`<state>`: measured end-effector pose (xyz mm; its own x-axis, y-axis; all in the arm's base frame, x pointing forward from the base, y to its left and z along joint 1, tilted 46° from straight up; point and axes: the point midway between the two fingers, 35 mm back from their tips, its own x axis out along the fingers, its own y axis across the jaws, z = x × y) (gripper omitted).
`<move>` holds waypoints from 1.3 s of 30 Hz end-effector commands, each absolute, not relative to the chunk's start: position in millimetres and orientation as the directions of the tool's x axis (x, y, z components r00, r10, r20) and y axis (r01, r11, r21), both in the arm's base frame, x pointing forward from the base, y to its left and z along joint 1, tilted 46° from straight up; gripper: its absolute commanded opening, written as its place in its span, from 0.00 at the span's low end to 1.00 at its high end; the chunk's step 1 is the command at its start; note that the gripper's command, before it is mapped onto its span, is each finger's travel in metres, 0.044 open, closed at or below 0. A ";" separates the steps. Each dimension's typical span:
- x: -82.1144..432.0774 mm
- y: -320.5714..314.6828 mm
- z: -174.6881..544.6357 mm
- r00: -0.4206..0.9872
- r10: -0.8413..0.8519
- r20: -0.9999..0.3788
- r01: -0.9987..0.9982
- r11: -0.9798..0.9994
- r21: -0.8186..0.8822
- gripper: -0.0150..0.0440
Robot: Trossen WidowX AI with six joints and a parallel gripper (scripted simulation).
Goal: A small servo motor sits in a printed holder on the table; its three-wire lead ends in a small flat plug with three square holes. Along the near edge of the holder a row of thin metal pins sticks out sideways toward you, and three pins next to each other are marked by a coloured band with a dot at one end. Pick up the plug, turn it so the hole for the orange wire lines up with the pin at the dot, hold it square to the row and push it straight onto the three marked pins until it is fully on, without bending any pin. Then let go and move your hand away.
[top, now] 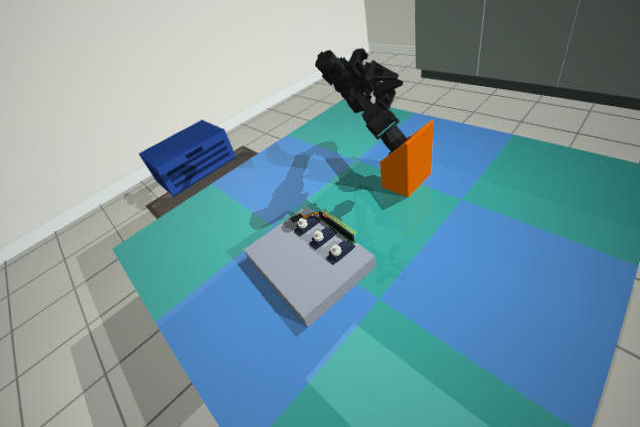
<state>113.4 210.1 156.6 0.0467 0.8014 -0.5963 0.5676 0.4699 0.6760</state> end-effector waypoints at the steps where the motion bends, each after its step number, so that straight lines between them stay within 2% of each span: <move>1: 127.7 208.3 161.1 0.113 0.803 -0.586 0.502 0.463 0.731 0.45; 20: 188.7 190.3 184.8 0.398 0.761 -0.512 0.182 0.482 0.857 0.45; 39: 243.0 156.1 215.7 0.656 0.641 -0.399 -0.102 0.598 0.795 0.45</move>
<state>234.4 162.8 209.7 0.6147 0.6671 -0.4208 -0.0603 0.5717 0.8182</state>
